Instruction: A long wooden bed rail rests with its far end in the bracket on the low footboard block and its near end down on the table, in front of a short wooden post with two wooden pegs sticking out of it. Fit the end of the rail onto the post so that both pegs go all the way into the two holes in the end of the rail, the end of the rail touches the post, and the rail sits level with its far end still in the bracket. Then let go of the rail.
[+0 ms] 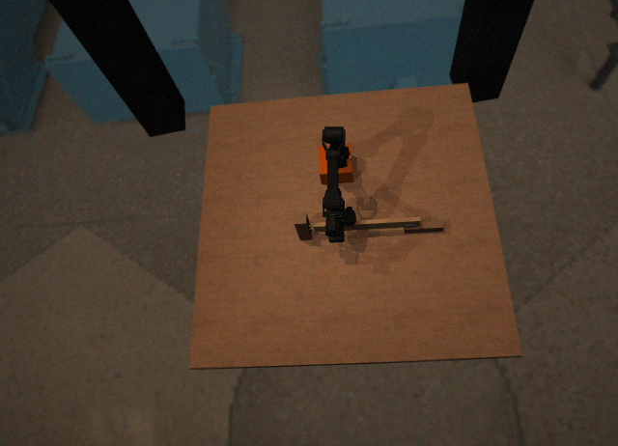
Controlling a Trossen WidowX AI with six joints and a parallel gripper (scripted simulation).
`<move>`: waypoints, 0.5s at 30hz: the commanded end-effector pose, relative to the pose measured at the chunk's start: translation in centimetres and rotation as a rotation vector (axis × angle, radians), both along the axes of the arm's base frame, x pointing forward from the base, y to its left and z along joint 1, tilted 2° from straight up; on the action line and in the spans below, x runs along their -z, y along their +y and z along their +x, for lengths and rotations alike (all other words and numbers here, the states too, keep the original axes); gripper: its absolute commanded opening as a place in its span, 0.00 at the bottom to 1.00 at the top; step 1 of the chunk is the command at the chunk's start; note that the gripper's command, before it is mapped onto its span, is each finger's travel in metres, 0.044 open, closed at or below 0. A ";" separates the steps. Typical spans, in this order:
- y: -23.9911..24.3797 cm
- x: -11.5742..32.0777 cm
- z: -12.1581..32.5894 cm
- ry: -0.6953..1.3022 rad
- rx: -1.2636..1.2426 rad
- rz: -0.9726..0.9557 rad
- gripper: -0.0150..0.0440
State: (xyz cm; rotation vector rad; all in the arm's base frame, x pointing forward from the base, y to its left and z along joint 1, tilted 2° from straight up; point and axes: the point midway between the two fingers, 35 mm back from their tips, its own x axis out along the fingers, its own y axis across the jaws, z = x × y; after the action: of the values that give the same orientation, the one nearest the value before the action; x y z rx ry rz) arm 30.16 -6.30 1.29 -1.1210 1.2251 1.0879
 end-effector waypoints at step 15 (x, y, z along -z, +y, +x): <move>-0.6 0.2 0.0 -0.006 0.001 -0.004 0.25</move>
State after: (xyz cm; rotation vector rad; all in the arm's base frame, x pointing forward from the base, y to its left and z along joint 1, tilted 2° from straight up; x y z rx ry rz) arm 30.14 -6.61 1.14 -1.1212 1.2198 1.0874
